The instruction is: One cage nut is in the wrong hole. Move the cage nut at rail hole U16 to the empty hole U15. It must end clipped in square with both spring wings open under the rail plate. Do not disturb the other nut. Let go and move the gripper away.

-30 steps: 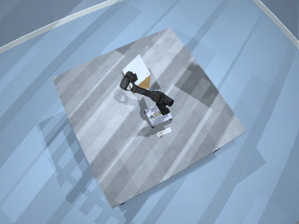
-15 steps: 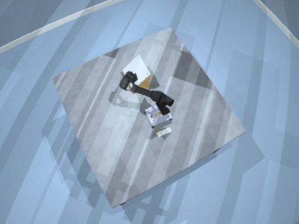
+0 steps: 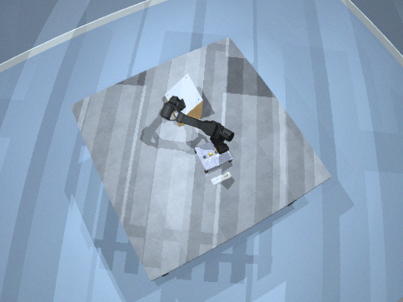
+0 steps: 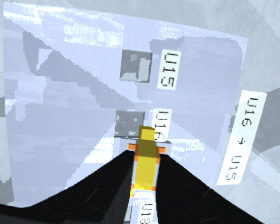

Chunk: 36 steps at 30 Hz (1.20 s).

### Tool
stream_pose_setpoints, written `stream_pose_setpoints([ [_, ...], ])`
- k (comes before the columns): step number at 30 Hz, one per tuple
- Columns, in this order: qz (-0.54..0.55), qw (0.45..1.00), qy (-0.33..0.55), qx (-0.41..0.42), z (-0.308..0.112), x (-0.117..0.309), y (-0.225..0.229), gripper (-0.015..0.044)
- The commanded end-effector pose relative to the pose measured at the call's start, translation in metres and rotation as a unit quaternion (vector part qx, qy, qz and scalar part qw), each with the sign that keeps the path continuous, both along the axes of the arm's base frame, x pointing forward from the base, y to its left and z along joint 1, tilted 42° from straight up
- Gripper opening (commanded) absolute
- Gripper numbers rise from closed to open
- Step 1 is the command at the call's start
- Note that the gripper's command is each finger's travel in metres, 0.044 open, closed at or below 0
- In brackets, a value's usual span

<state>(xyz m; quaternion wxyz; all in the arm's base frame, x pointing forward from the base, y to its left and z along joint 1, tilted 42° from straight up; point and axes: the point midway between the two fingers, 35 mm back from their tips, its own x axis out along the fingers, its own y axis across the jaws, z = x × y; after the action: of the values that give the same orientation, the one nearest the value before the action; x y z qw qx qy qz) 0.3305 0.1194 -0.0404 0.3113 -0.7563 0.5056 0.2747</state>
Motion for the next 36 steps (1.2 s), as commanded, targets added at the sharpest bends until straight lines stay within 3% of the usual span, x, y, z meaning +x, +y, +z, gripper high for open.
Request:
stream_pose_setpoints([
  [1, 0.005, 1.000, -0.011, 0.002, 0.006, 0.000, 0.003, 0.0029],
  [14, 0.005, 1.000, -0.011, 0.004, -0.019, -0.009, 0.033, 0.0029],
  [36, -0.016, 1.000, 0.013, 0.000, -0.024, -0.005, 0.031, 0.0027],
])
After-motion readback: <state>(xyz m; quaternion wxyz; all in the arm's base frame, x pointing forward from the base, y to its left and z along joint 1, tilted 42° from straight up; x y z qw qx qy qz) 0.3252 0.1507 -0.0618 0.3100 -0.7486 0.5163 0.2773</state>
